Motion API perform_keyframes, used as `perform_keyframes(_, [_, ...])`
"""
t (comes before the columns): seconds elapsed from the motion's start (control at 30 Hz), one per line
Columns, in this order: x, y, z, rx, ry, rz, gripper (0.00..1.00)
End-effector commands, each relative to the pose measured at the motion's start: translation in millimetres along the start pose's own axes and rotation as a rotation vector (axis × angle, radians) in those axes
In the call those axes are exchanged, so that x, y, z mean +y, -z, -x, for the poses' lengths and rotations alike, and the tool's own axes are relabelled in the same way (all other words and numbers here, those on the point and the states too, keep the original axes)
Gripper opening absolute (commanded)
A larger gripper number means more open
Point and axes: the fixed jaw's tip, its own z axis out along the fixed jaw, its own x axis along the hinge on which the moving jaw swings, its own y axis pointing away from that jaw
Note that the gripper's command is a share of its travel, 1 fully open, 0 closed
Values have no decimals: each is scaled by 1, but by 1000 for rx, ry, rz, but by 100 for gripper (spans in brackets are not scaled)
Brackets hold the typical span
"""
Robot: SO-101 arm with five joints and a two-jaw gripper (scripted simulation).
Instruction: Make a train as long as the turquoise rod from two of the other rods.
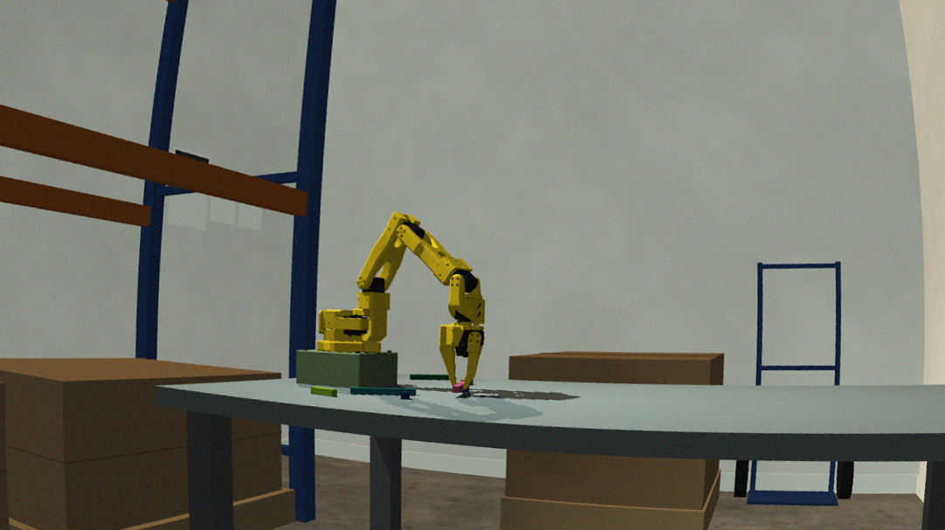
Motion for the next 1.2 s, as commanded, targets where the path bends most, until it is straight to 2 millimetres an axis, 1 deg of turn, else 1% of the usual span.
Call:
perform_keyframes(0.0, [1, -1, -2, -3, -2, 2, 0])
perform_keyframes(1.17, [-2, 1, -3, -1, -2, -2, 0])
